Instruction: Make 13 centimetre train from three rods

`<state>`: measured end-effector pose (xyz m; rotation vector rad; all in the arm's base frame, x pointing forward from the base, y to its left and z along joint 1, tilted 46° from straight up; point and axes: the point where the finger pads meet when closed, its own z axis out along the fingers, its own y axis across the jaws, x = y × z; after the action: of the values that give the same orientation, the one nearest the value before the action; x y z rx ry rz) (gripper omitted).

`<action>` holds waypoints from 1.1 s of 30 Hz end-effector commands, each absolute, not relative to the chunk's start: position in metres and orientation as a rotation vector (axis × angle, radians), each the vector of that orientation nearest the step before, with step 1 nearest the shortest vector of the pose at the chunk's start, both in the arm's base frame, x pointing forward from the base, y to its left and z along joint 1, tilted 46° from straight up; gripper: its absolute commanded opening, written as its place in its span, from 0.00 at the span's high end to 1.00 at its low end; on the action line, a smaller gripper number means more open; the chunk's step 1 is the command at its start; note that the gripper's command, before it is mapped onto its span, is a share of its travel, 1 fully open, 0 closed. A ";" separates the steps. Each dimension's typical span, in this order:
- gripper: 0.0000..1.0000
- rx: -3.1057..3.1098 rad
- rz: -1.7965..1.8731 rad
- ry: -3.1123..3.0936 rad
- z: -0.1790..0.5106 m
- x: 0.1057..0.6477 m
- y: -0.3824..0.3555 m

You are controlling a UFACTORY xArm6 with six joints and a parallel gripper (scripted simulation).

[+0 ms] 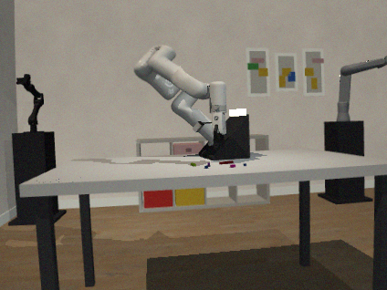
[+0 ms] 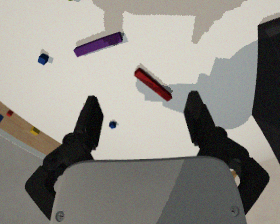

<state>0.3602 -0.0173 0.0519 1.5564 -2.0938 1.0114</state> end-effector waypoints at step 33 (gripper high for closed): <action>0.00 1.870 0.852 -1.693 0.072 0.359 -0.037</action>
<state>0.3577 -0.0381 0.0717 1.8679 -1.6917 0.8502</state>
